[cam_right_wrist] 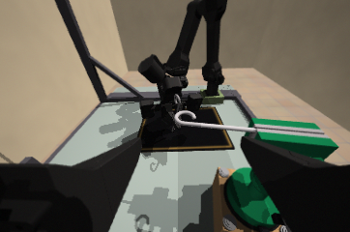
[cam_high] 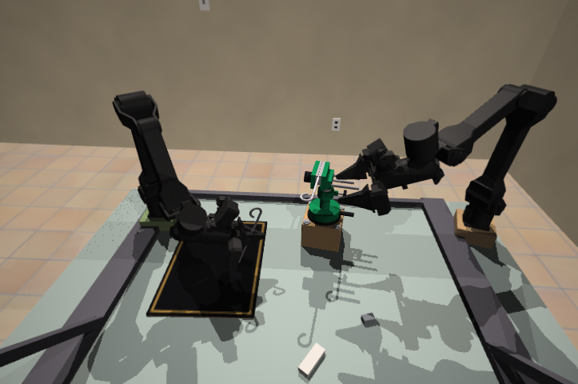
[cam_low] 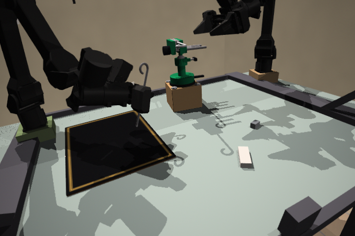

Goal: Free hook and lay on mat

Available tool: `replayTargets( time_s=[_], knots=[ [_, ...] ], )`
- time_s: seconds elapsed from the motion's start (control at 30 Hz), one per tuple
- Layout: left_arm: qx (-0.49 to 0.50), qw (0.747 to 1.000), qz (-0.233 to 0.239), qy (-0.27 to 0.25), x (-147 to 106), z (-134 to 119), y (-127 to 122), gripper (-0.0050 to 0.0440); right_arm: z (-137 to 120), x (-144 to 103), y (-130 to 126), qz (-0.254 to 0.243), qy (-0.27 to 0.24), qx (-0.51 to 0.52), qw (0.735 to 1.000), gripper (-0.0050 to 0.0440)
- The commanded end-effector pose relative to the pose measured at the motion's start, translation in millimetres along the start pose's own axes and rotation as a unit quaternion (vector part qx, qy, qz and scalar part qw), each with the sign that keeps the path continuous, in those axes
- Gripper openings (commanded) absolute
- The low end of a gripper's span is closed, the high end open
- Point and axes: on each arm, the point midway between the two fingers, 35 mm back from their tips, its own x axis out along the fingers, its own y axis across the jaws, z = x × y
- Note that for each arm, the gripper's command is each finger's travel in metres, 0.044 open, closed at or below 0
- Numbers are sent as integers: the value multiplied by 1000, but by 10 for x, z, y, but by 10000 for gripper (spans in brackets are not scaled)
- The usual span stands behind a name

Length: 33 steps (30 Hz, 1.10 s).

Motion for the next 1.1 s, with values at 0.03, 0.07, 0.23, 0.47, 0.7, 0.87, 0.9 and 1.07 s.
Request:
replayTargets(
  time_s=[0.03,0.07,0.23,0.47,0.7,0.87,0.9,1.07],
  knots=[
    [-15,1000,-3,4,-83,32,-45,0,88,-39,-4,1,-10,8,1000,440],
    [-15,1000,-3,6,-95,20,-45,0,88,-39,-4,1,-10,8,1000,440],
    [-15,1000,-1,16,-157,-40,-43,0,88,-39,-4,1,-10,8,1000,440],
    [-15,1000,1,25,-220,-94,-35,0,88,-39,-4,1,-10,8,1000,440],
    [-14,999,5,36,-310,-162,-16,0,88,-39,-4,1,-10,8,1000,440],
    [-13,999,7,40,-350,-188,-5,0,88,-39,-4,1,-10,8,1000,440],
    [-13,999,7,42,-363,-197,-1,0,88,-39,-4,1,-10,8,1000,440],
    [-12,999,11,48,-428,-234,22,0,88,-39,-4,1,-10,8,1000,440]
  ],
)
